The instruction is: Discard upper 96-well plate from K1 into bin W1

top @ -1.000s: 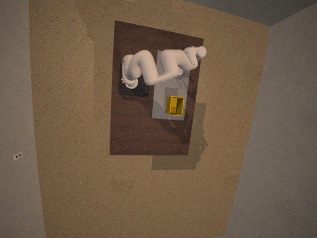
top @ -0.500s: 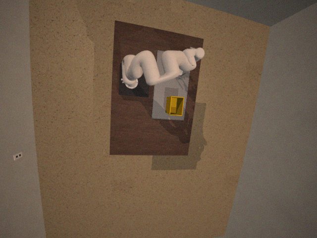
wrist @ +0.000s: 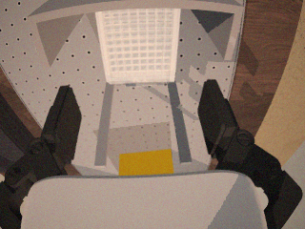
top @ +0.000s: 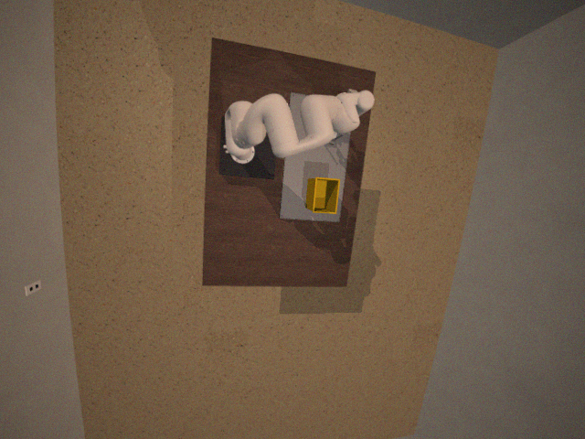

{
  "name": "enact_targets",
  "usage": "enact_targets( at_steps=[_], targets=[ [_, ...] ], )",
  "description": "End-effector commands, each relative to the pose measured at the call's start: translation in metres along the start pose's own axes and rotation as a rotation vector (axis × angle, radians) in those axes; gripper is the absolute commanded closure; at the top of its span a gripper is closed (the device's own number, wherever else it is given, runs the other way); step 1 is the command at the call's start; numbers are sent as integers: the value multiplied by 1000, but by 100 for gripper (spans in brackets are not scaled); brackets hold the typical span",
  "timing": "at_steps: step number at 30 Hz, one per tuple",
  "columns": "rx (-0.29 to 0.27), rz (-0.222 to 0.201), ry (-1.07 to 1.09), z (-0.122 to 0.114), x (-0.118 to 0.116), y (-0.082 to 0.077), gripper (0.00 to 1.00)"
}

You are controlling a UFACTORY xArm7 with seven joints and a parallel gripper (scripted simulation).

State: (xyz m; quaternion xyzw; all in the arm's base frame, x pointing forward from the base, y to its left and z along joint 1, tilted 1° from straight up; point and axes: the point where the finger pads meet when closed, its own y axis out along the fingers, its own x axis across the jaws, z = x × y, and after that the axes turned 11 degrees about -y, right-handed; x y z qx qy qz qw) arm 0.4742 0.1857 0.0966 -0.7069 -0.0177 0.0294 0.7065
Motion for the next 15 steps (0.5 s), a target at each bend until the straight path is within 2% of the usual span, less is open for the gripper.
enact_targets(
  at_steps=[1,15],
  targets=[
    [1,-6,0,1,2,3,0],
    [1,-6,0,1,2,24,0]
  ],
)
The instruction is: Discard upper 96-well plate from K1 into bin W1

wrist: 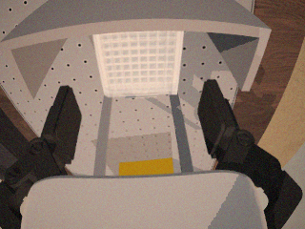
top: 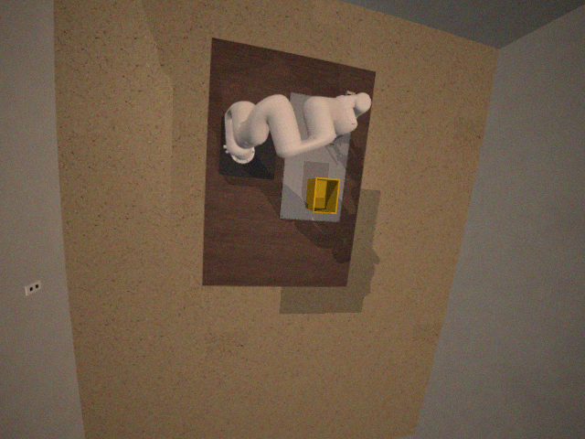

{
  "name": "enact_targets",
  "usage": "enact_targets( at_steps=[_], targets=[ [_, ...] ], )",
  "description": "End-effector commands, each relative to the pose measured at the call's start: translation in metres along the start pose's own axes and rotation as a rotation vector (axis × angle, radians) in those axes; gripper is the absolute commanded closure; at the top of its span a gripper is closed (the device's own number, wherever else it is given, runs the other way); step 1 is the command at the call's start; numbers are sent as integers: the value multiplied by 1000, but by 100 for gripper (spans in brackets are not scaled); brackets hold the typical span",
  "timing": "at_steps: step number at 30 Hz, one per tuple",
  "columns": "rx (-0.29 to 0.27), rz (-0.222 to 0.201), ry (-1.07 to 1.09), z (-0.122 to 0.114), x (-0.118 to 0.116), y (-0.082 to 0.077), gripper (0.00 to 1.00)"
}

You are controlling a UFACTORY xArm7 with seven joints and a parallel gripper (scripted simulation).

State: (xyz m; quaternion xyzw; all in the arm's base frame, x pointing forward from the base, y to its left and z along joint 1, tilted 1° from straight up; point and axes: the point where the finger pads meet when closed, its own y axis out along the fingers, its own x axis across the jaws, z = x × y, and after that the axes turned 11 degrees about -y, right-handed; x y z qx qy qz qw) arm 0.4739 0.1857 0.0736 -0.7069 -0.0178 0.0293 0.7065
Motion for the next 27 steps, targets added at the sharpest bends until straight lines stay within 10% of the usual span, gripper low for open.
enact_targets(
  at_steps=[1,27],
  targets=[
    [1,-5,0,1,2,2,0],
    [1,-5,0,1,2,42,0]
  ],
)
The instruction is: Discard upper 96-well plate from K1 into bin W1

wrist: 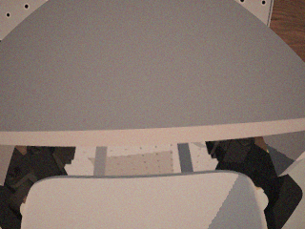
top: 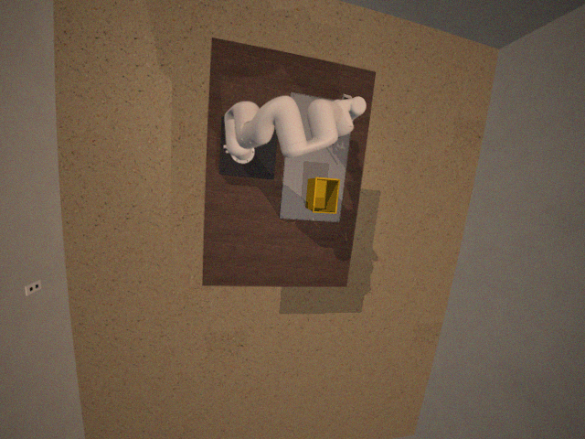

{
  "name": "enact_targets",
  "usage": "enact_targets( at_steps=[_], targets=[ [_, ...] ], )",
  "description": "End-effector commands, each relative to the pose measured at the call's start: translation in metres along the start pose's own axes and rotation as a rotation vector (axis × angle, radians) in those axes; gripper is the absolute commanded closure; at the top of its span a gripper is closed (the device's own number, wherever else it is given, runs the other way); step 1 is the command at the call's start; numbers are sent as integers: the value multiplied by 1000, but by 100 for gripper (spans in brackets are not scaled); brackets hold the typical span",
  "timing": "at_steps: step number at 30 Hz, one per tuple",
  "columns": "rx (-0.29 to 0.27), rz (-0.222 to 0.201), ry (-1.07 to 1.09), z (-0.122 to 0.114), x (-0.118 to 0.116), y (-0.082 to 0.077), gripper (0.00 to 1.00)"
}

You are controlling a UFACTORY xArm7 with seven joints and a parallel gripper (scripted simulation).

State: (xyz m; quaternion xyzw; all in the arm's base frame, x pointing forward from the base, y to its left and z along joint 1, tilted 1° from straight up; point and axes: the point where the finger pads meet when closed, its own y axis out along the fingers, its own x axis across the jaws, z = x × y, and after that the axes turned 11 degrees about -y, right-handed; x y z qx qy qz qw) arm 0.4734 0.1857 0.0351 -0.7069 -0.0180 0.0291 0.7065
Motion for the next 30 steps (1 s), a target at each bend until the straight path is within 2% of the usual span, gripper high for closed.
enact_targets(
  at_steps=[1,5,30],
  targets=[
    [1,-5,0,1,2,5,0],
    [1,-5,0,1,2,12,0],
    [1,-5,0,1,2,19,0]
  ],
)
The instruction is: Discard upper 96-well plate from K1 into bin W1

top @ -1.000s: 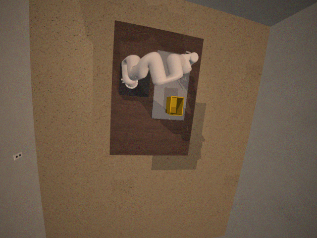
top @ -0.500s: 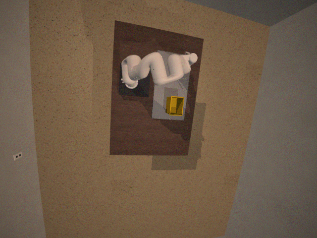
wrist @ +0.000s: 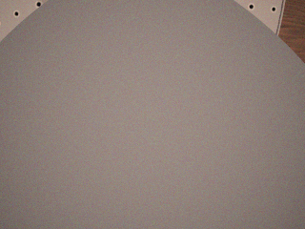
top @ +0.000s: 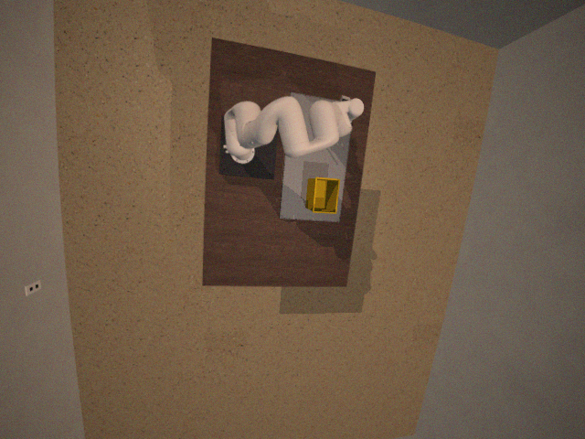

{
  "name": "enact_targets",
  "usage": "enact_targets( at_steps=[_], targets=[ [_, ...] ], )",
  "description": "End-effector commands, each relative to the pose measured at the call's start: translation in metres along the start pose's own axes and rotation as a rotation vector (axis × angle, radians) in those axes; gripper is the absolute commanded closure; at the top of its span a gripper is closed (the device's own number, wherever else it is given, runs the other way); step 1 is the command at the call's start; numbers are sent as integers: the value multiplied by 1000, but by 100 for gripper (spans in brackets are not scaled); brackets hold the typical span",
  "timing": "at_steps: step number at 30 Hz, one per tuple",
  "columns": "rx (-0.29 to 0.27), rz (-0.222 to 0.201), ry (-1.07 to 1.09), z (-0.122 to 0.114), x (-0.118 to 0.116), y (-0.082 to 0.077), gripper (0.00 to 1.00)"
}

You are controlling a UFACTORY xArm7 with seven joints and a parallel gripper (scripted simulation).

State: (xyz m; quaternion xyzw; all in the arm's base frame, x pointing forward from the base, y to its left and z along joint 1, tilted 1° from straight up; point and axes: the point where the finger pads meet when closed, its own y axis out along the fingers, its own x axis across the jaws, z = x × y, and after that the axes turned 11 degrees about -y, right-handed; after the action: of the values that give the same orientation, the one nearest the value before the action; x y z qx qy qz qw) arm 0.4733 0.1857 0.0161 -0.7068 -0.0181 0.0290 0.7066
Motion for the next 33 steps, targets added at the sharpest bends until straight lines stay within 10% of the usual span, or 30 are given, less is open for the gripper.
enact_targets(
  at_steps=[1,33],
  targets=[
    [1,-4,0,0,2,1,0],
    [1,-4,0,1,2,14,0]
  ],
)
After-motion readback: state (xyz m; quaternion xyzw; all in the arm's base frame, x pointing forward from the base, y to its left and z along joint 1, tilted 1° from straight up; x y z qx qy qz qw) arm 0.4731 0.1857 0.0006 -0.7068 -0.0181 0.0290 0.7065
